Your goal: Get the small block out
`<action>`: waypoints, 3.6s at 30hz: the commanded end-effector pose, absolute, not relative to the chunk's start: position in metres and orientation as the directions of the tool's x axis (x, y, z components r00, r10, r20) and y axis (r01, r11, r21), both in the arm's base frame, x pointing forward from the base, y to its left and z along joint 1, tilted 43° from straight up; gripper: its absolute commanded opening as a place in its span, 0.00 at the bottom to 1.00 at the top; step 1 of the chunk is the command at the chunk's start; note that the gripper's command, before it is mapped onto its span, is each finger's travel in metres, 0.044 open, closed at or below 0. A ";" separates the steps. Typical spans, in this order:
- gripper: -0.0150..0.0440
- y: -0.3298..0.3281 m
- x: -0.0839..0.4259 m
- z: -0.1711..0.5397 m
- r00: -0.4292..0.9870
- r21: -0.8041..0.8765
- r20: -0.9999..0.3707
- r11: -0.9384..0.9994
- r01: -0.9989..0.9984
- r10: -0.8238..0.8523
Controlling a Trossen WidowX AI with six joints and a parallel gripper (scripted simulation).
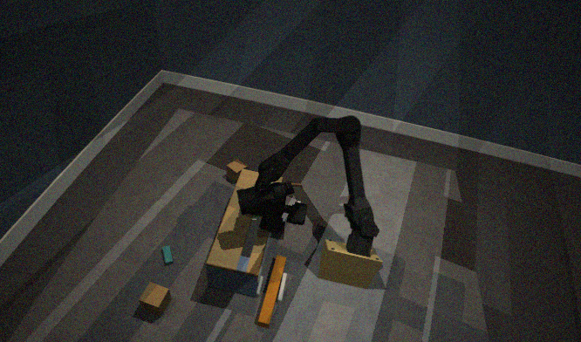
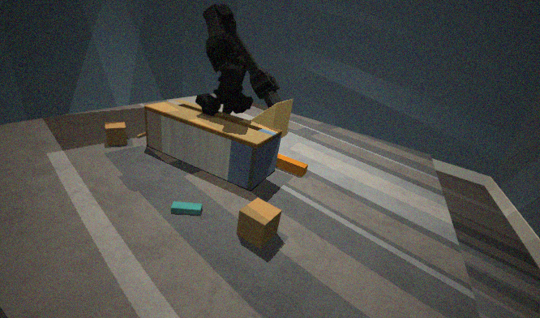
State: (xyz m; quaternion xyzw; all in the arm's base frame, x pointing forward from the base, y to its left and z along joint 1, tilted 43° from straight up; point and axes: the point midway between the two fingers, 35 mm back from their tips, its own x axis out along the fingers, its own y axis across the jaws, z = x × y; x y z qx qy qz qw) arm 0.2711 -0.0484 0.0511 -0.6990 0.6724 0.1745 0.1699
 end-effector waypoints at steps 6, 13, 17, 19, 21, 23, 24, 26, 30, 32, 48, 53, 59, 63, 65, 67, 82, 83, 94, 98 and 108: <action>0.93 -0.056 0.272 0.059 0.039 -0.003 -0.470 -0.042 -0.999 -0.882; 0.93 -0.061 0.272 0.063 0.039 -0.003 -0.469 -0.042 -0.999 -0.882; 0.93 -0.064 0.272 0.066 0.039 -0.003 -0.469 -0.042 -0.999 -0.882; 0.93 -0.065 0.272 0.067 0.039 -0.003 -0.469 -0.042 -0.999 -0.882; 0.93 -0.067 0.272 0.069 0.039 -0.003 -0.469 -0.042 -0.999 -0.882; 0.93 -0.068 0.272 0.070 0.039 -0.003 -0.469 -0.042 -0.999 -0.882; 0.93 -0.069 0.272 0.071 0.039 -0.003 -0.469 -0.042 -0.999 -0.883; 0.93 -0.070 0.273 0.072 0.039 -0.003 -0.469 -0.042 -0.999 -0.883; 0.93 -0.073 0.273 0.075 0.039 -0.003 -0.468 -0.042 -0.999 -0.883; 0.93 -0.075 0.273 0.076 0.039 -0.003 -0.468 -0.042 -0.999 -0.883; 0.93 -0.087 0.273 0.087 0.039 -0.003 -0.468 -0.042 -0.999 -0.883; 0.93 -0.090 0.274 0.091 0.039 -0.003 -0.467 -0.042 -0.999 -0.883; 0.93 -0.095 0.274 0.095 0.039 -0.003 -0.467 -0.042 -0.999 -0.883; 0.93 -0.098 0.274 0.098 0.039 -0.003 -0.467 -0.042 -0.999 -0.883; 0.93 -0.099 0.274 0.099 0.039 -0.003 -0.467 -0.042 -0.999 -0.883; 0.93 -0.101 0.274 0.100 0.039 -0.003 -0.467 -0.042 -0.999 -0.883; 0.93 -0.101 0.275 0.114 0.039 -0.003 -0.471 -0.043 -0.999 -0.882; 0.93 -0.095 0.276 0.119 0.039 -0.003 -0.473 -0.043 -0.999 -0.880; 0.93 -0.067 0.274 0.147 0.044 -0.003 -0.471 -0.049 -0.999 -0.881; 0.75 -0.054 0.277 0.151 0.105 -0.267 -0.527 0.048 -0.962 -0.843; 0.74 -0.069 0.261 0.160 0.139 -0.784 -0.619 0.600 -0.156 -0.773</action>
